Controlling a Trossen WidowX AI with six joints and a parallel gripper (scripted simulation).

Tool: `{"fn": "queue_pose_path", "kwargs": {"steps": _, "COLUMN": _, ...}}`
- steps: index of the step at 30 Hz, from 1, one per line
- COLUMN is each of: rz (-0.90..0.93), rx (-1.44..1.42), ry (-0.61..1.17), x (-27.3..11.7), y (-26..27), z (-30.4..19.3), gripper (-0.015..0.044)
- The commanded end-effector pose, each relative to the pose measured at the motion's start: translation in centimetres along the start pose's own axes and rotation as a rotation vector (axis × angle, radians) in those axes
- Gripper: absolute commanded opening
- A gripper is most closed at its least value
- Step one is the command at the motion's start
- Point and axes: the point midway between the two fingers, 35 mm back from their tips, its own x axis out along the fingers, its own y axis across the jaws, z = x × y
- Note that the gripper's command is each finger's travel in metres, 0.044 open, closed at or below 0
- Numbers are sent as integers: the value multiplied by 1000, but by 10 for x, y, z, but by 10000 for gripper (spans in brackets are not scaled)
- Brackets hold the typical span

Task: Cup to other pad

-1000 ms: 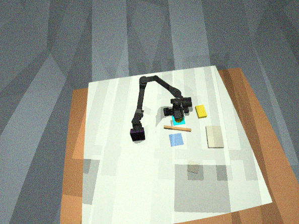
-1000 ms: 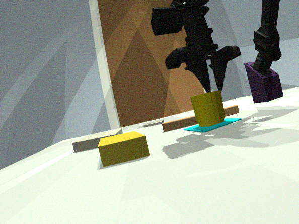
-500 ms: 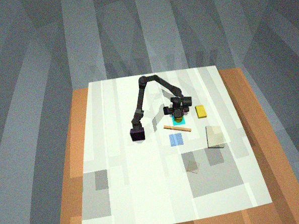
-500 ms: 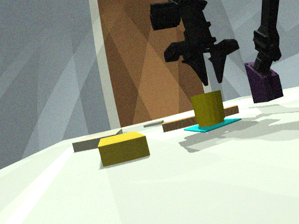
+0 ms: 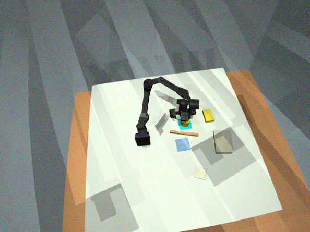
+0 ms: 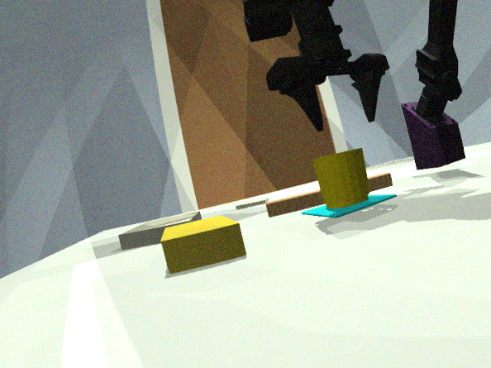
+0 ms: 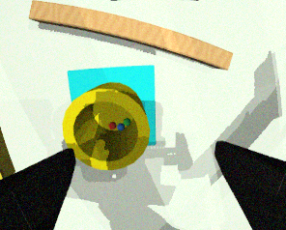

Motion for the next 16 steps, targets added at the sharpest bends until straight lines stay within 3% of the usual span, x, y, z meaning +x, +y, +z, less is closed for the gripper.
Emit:
{"fn": "queue_pose_path", "kwargs": {"steps": 1, "rz": 4, "rx": -6, "ry": -7, "x": -14, "y": 2, "z": 1, "gripper": 440}}
{"fn": "queue_pose_path", "kwargs": {"steps": 9, "rz": 5, "rx": -9, "ry": -8, "x": -43, "y": 1, "z": 0, "gripper": 440}}
{"fn": "queue_pose_path", "kwargs": {"steps": 16, "rz": 9, "rx": -5, "ry": -4, "x": -42, "y": 1, "z": 0, "gripper": 440}}
